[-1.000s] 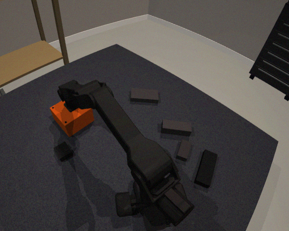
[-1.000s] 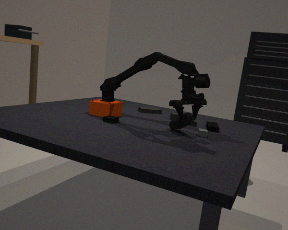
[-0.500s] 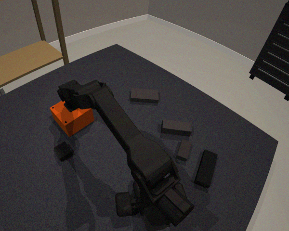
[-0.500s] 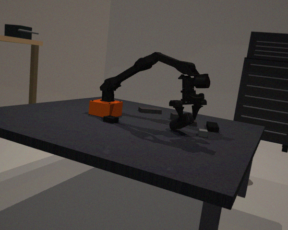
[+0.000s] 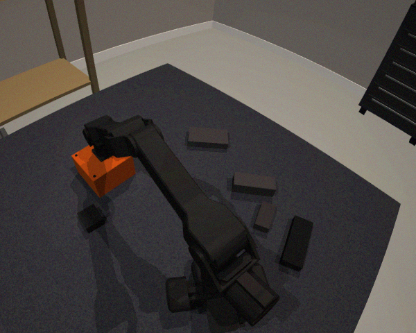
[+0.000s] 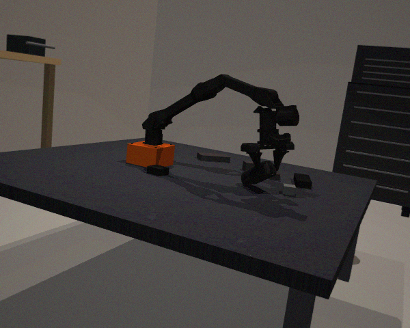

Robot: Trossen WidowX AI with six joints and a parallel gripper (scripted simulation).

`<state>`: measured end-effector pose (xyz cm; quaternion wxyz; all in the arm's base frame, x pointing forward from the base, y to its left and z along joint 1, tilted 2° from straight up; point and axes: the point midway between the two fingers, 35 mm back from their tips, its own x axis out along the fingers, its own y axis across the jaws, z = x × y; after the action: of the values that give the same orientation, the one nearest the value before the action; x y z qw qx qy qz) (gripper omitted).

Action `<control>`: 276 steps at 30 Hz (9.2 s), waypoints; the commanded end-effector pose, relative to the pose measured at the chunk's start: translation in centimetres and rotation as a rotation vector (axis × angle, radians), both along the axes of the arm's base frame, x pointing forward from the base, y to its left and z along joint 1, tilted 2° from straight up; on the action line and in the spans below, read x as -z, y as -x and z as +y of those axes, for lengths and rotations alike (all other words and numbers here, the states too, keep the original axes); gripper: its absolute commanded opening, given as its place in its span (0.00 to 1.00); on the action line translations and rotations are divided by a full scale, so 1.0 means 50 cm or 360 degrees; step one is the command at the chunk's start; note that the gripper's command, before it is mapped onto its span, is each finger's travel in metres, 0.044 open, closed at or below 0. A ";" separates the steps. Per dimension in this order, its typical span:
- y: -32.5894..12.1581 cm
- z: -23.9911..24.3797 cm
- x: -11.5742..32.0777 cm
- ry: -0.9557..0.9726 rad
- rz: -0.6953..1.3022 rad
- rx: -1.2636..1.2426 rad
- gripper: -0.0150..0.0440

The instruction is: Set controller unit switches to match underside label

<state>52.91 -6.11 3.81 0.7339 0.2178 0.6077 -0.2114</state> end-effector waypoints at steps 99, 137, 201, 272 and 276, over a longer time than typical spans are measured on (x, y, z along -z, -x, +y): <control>0.005 0.005 0.003 -0.0004 0.0022 -0.0016 0.83; 0.001 -0.004 0.019 -0.0003 0.0022 -0.0016 0.83; -0.003 -0.009 0.035 0.0006 0.0022 -0.0021 0.83; -0.017 -0.024 0.098 0.0006 0.0022 -0.0021 0.83; -0.018 -0.025 0.104 0.0006 0.0022 -0.0021 0.83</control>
<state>53.96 -7.37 -0.92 0.7342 0.2136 0.6089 -0.2112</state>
